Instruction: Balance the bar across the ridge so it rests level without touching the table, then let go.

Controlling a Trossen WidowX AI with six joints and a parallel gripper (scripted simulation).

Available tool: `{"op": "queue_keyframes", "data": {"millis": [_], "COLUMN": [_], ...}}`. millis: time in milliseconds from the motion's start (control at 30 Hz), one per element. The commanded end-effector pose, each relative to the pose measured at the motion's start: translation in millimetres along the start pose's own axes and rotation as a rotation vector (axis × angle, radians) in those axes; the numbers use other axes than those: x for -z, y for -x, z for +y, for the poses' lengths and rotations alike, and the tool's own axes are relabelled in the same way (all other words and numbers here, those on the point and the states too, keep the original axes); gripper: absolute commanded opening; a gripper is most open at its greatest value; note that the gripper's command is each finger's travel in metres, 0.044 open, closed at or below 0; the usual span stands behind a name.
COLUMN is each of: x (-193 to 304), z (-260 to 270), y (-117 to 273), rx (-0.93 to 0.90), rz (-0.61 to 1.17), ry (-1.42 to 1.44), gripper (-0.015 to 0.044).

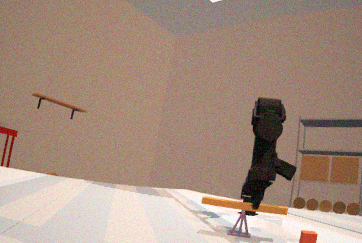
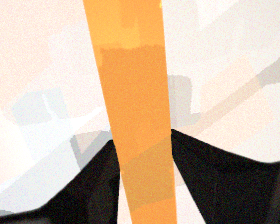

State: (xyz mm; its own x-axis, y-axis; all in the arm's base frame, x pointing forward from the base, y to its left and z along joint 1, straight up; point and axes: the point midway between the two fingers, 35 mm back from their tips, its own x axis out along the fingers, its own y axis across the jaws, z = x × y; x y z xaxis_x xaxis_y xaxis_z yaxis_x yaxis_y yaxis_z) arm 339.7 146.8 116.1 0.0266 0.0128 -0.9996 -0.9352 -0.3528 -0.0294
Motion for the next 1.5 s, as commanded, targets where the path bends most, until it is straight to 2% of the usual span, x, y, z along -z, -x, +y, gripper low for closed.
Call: {"op": "queue_keyframes", "data": {"millis": [0, 867, 1067, 1100, 1467], "x": [0.0, 0.0, 0.0, 0.0, 0.0], "z": [0.0, 0.0, 0.0, 0.0, 0.0], "y": [0.0, 0.0, 0.0, 0.0, 0.0], "rx": [0.0, 0.0, 0.0, 0.0, 0.0], "rz": [0.0, 0.0, 0.0, 0.0, 0.0], "ry": [0.0, 0.0, 0.0, 0.0, 0.0], "gripper": [0.0, 0.0, 0.0157, 0.0167, 0.0167]}}
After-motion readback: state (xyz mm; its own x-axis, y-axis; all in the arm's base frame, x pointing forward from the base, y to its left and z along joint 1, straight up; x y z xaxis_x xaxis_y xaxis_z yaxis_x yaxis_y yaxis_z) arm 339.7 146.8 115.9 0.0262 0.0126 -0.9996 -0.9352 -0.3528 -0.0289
